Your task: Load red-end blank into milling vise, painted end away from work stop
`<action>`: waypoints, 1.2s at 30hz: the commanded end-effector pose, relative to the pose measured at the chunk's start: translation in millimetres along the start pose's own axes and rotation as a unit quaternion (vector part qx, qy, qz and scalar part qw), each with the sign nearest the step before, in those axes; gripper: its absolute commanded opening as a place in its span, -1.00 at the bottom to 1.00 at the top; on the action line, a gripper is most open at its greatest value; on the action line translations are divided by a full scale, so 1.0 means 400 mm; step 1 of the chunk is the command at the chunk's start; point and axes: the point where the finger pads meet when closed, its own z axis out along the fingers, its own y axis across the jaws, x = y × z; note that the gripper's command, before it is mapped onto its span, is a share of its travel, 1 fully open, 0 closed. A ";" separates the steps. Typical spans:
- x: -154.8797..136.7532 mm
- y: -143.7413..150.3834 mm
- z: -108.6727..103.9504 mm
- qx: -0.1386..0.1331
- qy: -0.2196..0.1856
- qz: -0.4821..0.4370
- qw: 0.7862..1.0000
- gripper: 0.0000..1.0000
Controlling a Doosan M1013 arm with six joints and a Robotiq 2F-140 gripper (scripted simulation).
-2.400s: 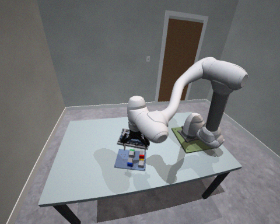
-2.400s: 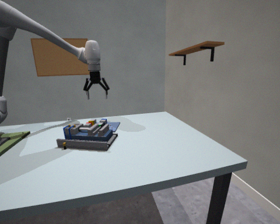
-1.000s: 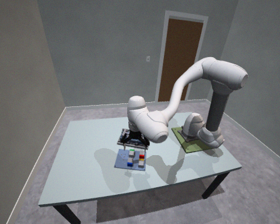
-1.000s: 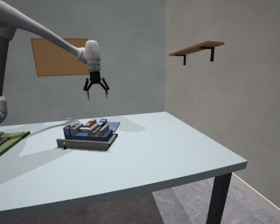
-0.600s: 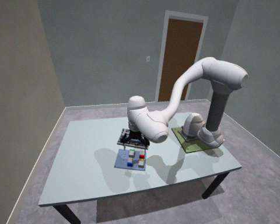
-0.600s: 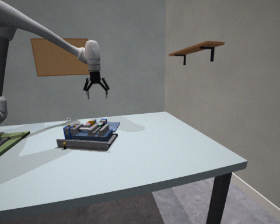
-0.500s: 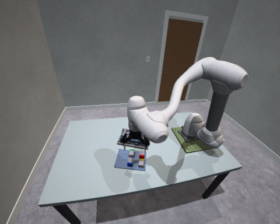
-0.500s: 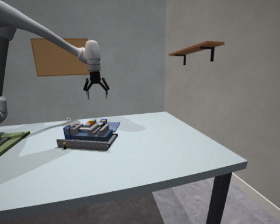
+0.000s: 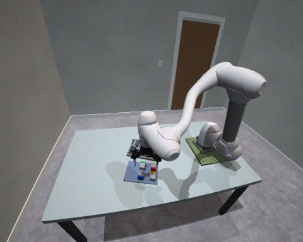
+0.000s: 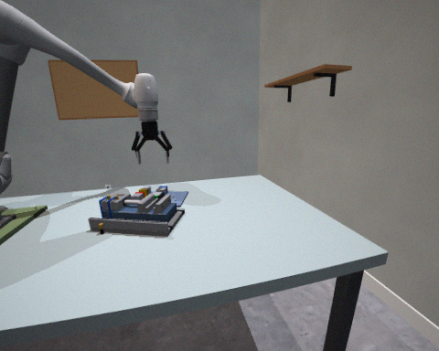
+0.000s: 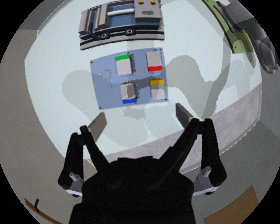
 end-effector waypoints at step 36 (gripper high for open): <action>0.002 0.000 0.071 0.000 0.000 0.000 1.000 1.00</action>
